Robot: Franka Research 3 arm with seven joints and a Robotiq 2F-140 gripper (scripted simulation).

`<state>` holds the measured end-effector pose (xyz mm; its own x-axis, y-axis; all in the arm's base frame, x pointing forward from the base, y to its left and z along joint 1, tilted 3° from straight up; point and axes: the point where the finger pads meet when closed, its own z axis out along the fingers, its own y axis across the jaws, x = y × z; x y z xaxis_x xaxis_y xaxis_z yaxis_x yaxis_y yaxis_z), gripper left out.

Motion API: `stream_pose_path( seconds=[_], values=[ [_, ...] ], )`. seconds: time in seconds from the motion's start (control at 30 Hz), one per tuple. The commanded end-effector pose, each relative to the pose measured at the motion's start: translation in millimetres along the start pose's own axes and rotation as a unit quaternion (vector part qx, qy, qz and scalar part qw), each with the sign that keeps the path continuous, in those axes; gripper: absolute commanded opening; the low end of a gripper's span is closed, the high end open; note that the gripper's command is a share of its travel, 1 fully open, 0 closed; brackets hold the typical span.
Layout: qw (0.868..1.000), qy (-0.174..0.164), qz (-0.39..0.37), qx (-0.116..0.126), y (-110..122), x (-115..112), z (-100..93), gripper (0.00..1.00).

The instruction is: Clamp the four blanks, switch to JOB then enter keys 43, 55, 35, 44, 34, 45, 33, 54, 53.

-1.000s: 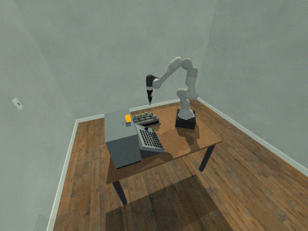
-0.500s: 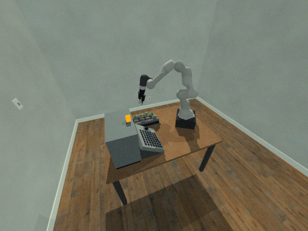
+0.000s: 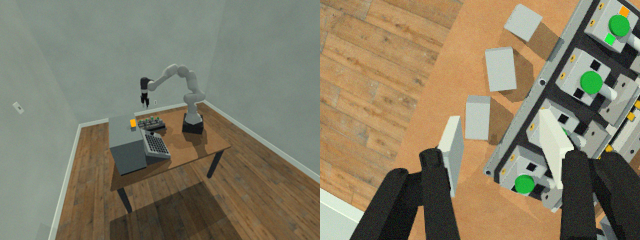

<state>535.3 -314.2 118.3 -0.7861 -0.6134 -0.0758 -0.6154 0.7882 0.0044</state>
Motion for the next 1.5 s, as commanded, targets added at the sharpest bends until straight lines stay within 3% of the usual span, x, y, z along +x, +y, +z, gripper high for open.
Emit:
stream_pose_path(
  seconds=[0.0,0.8,1.13,1.47],
  values=[
    [1.0,0.011,-0.019,-0.01,5,6,3.0,0.4],
    [1.0,0.011,-0.019,-0.01,5,6,8.7,0.4],
    [1.0,0.011,-0.019,-0.01,5,7,32.3,0.4],
    [1.0,0.011,-0.019,-0.01,6,8,83.1,0.4]
  ],
)
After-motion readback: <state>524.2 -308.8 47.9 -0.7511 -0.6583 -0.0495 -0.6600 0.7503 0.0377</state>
